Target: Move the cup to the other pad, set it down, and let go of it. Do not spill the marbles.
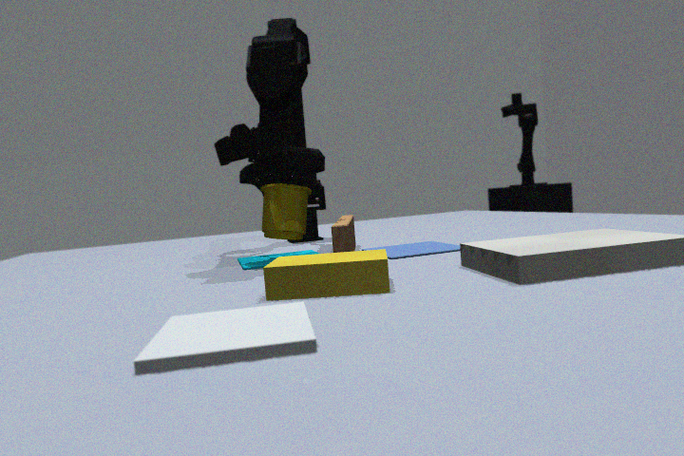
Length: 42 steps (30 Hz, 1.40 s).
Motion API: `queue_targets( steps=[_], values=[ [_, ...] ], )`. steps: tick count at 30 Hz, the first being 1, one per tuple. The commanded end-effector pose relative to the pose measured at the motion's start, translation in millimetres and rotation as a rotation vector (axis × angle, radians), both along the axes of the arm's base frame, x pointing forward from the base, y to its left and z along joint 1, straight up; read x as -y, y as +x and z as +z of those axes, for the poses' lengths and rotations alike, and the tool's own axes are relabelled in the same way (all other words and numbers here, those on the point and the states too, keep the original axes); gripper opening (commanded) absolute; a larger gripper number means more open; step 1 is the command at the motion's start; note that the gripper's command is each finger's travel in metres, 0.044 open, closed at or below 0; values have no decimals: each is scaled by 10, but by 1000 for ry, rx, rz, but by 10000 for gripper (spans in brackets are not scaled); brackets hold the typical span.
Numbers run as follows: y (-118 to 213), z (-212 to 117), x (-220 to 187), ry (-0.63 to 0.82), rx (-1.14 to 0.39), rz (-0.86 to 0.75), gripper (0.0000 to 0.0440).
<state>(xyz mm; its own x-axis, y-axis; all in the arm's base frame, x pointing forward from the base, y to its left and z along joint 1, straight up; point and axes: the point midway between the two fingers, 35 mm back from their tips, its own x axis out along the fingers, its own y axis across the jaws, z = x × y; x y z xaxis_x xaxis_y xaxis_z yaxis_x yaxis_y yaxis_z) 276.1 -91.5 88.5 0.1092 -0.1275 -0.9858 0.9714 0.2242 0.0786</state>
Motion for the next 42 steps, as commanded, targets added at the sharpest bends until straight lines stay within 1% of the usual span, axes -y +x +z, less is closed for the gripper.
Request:
queue_targets(
  steps=[1,8,12,13,20,25,38,42],
  values=[
    [-71,-58,6,-2,1,-16,40],
    [-184,-170,27,-5,-8,-39,75],
    [-153,-140,63,-8,35,-51,160],
    [-144,-125,67,-8,48,-54,174],
    [-174,-38,43,5,96,-53,188],
    [-211,37,28,12,124,-54,207],
    [-312,328,29,17,202,-81,276],
    [-331,471,54,8,235,-88,316]
  ],
)
